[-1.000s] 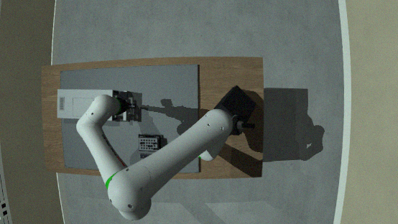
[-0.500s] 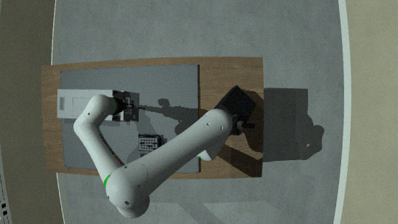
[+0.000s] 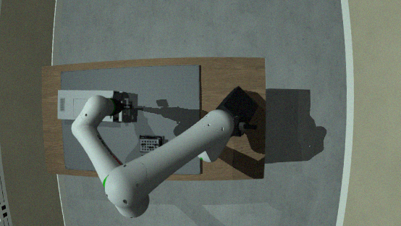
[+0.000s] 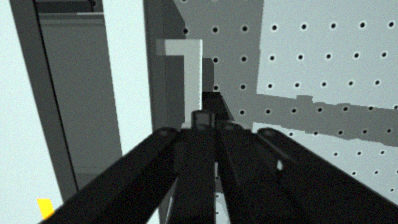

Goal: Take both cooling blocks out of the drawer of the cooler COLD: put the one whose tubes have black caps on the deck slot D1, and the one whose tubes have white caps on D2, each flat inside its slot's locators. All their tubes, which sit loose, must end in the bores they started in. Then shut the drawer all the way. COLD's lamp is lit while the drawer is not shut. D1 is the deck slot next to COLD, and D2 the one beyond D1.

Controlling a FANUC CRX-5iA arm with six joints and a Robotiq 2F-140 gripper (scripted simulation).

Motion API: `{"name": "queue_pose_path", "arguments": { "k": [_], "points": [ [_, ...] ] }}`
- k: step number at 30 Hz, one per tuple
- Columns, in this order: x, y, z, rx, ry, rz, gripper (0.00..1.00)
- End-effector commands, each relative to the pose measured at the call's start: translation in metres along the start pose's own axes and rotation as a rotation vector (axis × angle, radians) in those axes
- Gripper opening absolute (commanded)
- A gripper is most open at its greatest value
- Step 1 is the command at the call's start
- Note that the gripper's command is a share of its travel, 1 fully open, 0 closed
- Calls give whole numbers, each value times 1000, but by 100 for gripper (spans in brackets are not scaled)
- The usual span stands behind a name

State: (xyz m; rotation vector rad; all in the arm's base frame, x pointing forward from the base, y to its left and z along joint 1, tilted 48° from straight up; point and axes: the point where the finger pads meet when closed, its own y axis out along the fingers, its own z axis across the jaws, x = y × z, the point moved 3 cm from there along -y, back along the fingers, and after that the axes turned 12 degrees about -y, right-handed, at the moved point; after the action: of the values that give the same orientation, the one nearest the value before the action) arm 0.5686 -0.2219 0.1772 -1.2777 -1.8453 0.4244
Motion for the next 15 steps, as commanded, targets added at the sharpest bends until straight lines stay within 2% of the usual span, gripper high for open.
{"name": "queue_pose_path", "arguments": {
  "k": [1, 15],
  "points": [
    [-1, -1, -2, -1, 0, 1, 10],
    [-2, -1, -6, -1, 0, 1, 10]
  ]
}}
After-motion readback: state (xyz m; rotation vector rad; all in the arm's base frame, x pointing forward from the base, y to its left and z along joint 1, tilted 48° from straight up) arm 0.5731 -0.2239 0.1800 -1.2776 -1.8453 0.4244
